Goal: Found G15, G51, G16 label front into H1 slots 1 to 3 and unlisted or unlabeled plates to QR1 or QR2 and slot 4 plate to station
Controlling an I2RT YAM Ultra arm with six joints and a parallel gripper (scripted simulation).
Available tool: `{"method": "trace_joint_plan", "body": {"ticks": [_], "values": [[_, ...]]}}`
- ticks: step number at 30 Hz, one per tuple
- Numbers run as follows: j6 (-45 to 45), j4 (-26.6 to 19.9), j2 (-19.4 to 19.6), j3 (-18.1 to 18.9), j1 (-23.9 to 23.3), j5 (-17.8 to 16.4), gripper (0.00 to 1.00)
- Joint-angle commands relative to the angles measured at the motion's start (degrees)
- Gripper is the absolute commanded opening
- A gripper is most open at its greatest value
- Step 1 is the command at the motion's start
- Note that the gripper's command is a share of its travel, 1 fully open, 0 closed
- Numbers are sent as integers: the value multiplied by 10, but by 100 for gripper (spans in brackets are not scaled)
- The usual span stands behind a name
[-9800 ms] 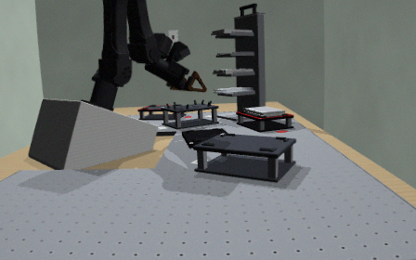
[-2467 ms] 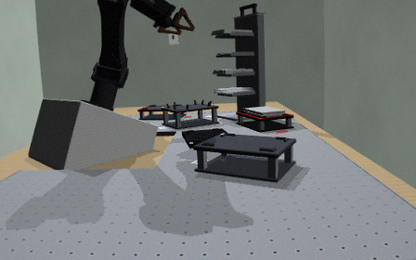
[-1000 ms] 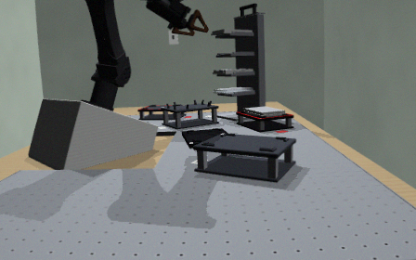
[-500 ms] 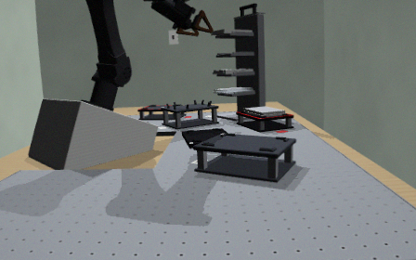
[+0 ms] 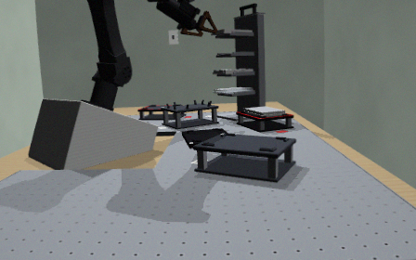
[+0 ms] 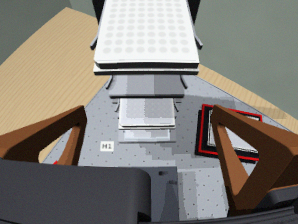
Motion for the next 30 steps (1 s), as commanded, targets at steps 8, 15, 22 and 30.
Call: {"method": "trace_joint_plan", "body": {"ticks": [8,15,22,30], "values": [[-4,11,15,20,-18,-23,100],[-7,18,33,32,-34,-39,100],[-8,22,46,42,-45,-50,100],[-11,28,67,58,-61,-65,100]]}}
